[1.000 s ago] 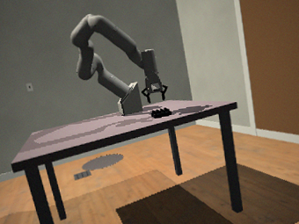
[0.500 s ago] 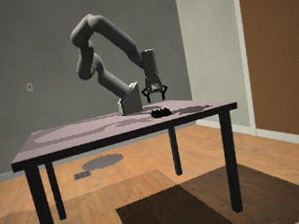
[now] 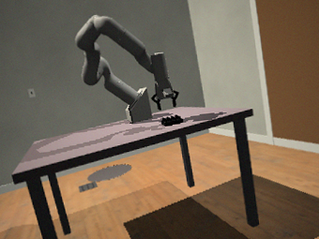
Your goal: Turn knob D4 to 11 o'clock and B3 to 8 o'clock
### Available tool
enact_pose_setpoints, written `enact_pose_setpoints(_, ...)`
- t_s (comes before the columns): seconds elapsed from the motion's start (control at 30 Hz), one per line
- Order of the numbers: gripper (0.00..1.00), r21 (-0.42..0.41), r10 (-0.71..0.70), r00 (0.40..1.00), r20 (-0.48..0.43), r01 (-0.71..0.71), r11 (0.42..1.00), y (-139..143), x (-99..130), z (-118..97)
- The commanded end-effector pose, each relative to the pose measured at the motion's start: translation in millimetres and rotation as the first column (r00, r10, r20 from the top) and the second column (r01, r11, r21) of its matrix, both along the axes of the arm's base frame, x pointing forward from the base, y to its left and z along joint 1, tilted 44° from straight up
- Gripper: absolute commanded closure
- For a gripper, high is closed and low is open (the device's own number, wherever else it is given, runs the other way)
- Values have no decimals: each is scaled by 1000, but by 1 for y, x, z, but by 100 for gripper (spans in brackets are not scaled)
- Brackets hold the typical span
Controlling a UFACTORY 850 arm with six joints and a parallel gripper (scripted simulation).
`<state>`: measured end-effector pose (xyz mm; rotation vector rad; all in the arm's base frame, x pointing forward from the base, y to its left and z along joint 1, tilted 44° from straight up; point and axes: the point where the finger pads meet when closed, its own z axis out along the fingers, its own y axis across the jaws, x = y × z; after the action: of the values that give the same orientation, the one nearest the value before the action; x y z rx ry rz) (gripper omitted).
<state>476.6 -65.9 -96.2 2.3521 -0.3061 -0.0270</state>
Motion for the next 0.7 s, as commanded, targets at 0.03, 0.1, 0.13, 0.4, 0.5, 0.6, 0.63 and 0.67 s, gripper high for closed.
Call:
enact_pose_setpoints(0.03,0,19,94,991,-91,-93,996,1,4,0)
enact_pose_setpoints(0.1,0,39,168,973,-158,-163,986,2,6,0)
enact_pose_setpoints(0.13,0,45,185,967,-174,-180,983,2,7,0)
enact_pose_setpoints(0.4,0,110,347,883,-316,-329,938,3,12,0)
enact_pose_setpoints(0.5,0,141,405,839,-364,-380,914,4,14,0)
enact_pose_setpoints(0.6,0,152,423,823,-380,-396,906,4,15,0)
enact_pose_setpoints(0.63,0,182,472,775,-419,-438,880,4,17,0)
enact_pose_setpoints(0.67,0,194,490,757,-433,-452,871,5,18,0)
